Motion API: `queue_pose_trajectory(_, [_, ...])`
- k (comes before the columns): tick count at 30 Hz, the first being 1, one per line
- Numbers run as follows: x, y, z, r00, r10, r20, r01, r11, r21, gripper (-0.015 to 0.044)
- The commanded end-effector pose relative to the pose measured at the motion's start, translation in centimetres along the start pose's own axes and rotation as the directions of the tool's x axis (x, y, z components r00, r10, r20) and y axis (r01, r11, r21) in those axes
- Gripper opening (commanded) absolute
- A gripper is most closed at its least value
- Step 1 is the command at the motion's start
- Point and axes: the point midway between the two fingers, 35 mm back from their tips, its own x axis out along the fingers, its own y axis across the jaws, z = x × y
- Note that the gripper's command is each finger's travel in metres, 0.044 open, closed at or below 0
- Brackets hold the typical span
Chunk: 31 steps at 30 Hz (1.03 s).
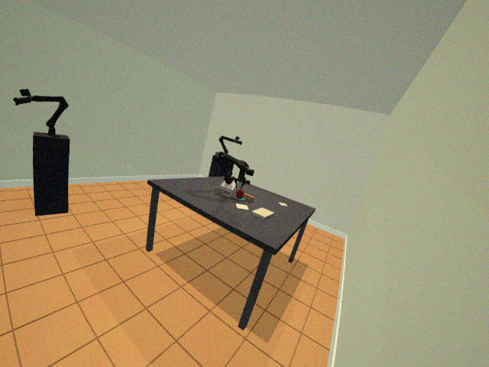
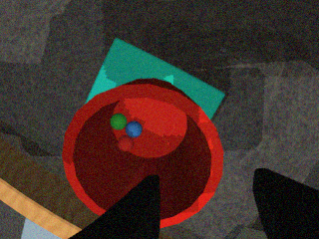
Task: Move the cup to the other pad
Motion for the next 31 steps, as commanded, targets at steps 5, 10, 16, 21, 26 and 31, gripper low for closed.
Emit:
queue_pose_trajectory(5, [-0.1, 0.0, 0.0, 1.000, 0.000, -0.001, 0.000, 1.000, -0.002, 0.0390])
queue_pose_trajectory(10, [-1.5, 0.2, 0.0, 1.000, 0.003, -0.004, -0.003, 1.000, -0.002, 0.0440])
queue_pose_trajectory(16, [-3.5, 0.2, 0.0, 1.000, 0.004, -0.007, -0.004, 1.000, -0.001, 0.0440])
queue_pose_trajectory(21, [-5.2, 0.2, 0.0, 1.000, 0.003, -0.006, -0.003, 1.000, 0.000, 0.0440])
queue_pose_trajectory(26, [-6.4, 0.2, 0.1, 1.000, 0.001, -0.004, -0.001, 1.000, 0.001, 0.0440])
queue_pose_trajectory(31, [-6.0, 0.2, 0.1, 1.000, 0.007, -0.002, -0.007, 1.000, -0.002, 0.0440])
